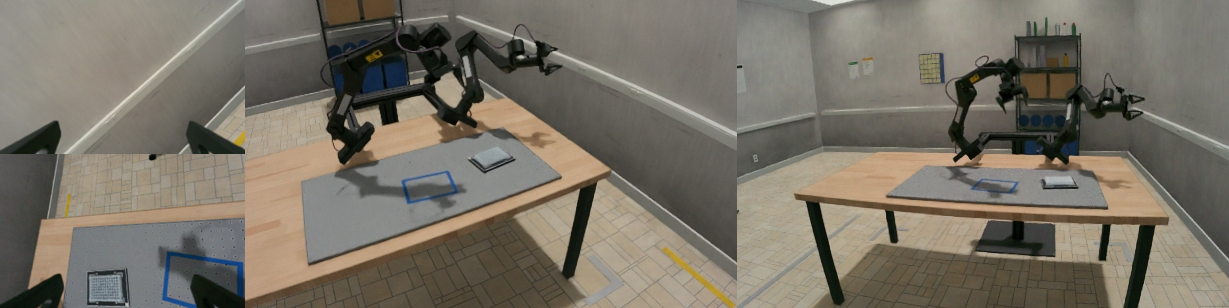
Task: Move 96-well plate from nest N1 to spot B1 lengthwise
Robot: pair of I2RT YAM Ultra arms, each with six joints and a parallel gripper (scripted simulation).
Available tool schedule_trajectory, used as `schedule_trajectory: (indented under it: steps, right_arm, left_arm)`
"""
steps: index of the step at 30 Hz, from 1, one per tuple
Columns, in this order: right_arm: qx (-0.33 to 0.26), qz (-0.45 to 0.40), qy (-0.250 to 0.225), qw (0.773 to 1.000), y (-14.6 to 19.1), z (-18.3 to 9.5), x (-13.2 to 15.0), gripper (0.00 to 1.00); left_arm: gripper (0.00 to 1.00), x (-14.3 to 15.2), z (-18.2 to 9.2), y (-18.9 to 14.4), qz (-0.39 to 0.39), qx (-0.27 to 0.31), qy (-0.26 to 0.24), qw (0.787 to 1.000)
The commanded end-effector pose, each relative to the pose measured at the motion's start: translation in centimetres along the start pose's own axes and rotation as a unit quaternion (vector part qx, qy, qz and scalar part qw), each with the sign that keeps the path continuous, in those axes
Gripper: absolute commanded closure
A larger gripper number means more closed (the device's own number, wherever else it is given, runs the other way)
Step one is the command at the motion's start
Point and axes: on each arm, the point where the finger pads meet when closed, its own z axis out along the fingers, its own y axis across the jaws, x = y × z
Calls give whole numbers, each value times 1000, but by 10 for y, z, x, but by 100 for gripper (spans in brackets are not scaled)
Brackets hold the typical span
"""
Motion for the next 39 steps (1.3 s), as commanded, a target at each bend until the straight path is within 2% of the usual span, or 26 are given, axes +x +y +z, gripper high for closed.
schedule_trajectory:
  steps: [1,18,22,28,32,34,39]
  right_arm:
    - [-7,3,-6,1000,2,-6,-4,0]
    - [-7,3,-6,1000,2,-6,-4,0]
    - [-32,-5,-11,999,13,-12,-5,0]
    - [-95,-59,-25,993,34,-32,2,0]
    - [-112,-91,-26,989,34,-41,14,0]
    - [-112,-91,-26,989,34,-41,14,0]
    - [-152,-146,-38,977,34,-61,35,0]
  left_arm:
    - [0,-3,0,4,-5,-5,-4,1000]
    - [0,-3,0,4,-5,-5,-4,1000]
    - [0,9,-6,-5,18,11,28,999]
    - [0,25,-40,-24,32,56,95,993]
    - [0,27,-60,-36,19,82,119,989]
    - [0,27,-60,-36,19,82,119,989]
    - [0,29,-88,-63,11,135,149,979]
